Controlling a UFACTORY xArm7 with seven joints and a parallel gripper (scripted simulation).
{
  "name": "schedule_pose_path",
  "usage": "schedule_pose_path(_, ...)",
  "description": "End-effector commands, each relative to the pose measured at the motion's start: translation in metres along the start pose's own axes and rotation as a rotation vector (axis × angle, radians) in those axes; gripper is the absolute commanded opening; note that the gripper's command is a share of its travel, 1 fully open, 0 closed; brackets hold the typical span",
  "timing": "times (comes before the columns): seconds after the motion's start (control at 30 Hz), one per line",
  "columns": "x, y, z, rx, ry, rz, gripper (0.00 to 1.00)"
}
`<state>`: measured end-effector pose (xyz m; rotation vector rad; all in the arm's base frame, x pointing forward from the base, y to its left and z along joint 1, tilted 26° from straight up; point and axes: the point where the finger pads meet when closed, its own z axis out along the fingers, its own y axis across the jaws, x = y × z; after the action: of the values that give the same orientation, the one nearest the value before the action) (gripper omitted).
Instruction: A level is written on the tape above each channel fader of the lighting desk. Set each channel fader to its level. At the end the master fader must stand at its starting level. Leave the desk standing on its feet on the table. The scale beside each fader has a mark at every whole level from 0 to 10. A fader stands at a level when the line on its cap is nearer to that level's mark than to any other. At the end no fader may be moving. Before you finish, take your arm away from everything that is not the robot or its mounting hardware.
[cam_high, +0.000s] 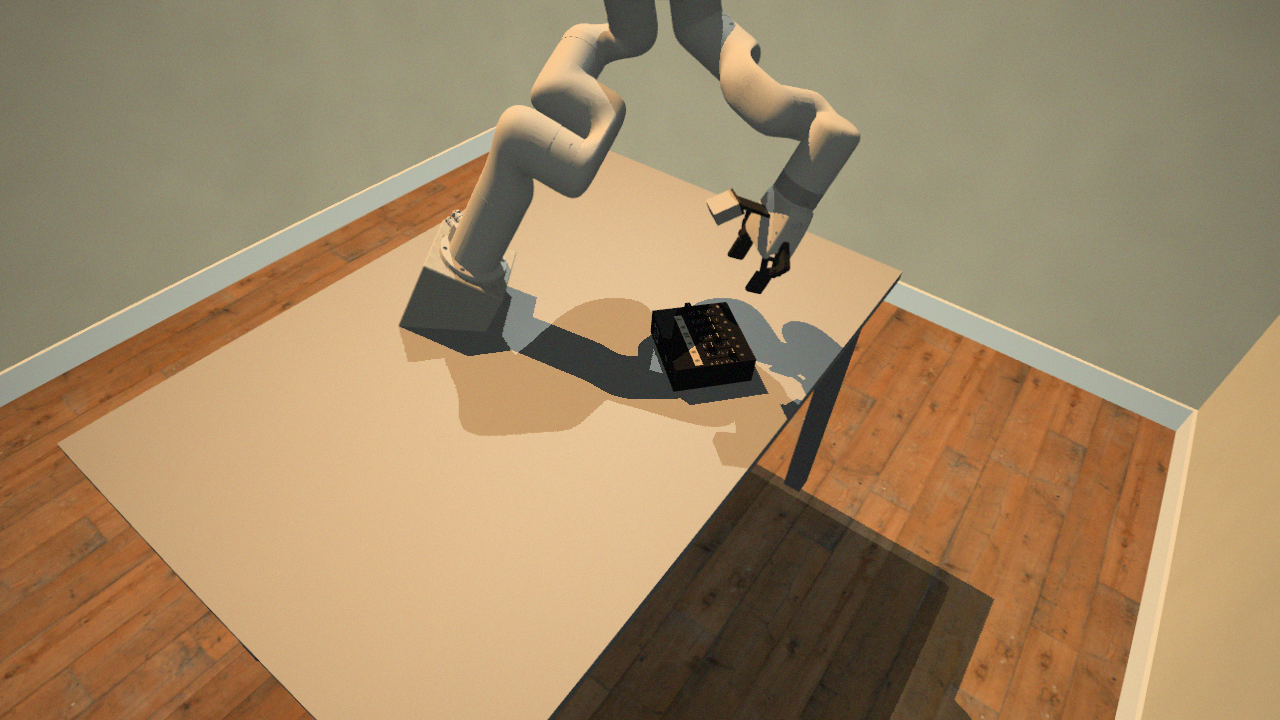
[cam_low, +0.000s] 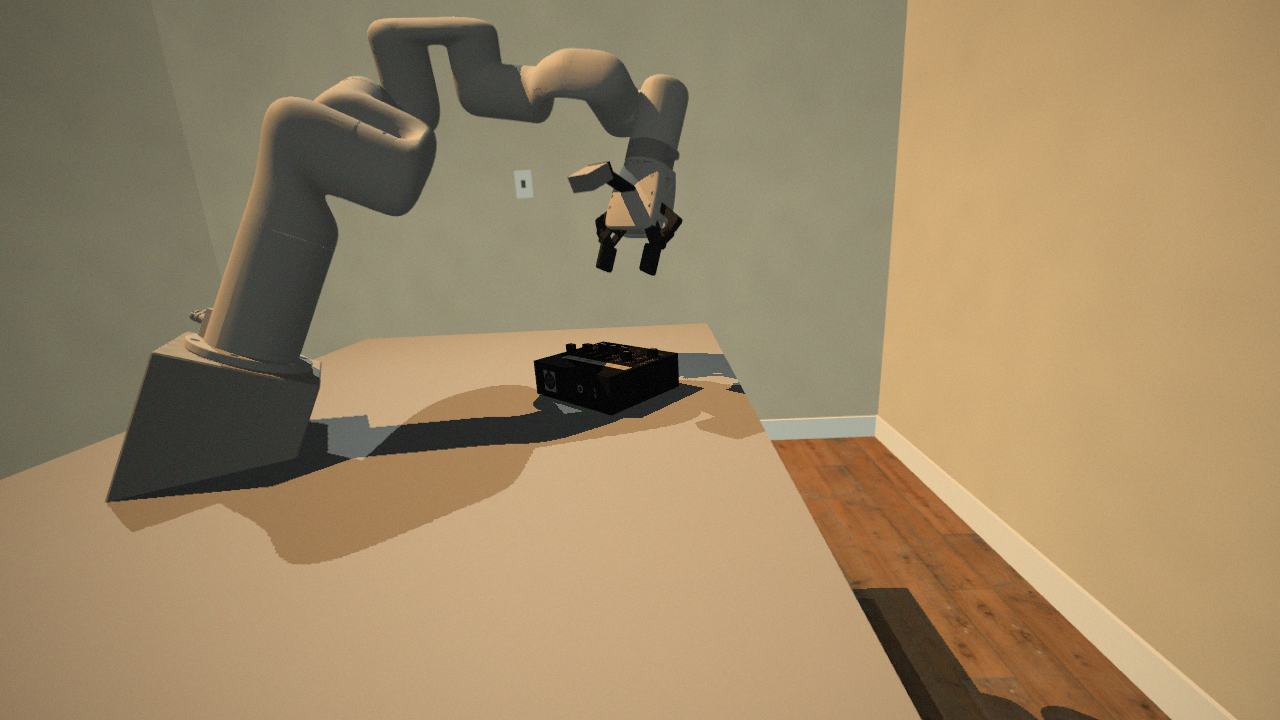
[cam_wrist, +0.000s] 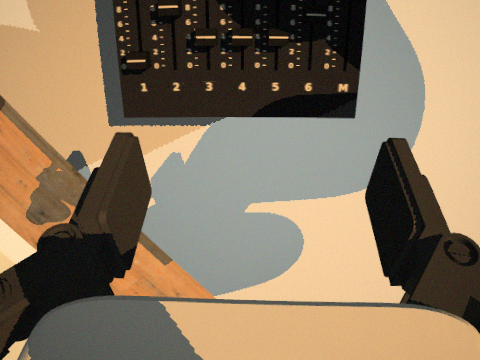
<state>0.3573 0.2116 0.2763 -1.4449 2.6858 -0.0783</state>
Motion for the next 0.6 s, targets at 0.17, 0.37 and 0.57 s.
schedule_pose_path(0.17, 0.001, -0.001, -0.002, 0.003, -0.012, -0.017, 1.0)
schedule_pose_path(0.37, 0.02, -0.004, -0.002, 0.037, -0.146, -0.266, 1.0)
schedule_pose_path(0.57, 0.048, -0.007, 0.006, 0.103, -0.265, -0.512, 1.0)
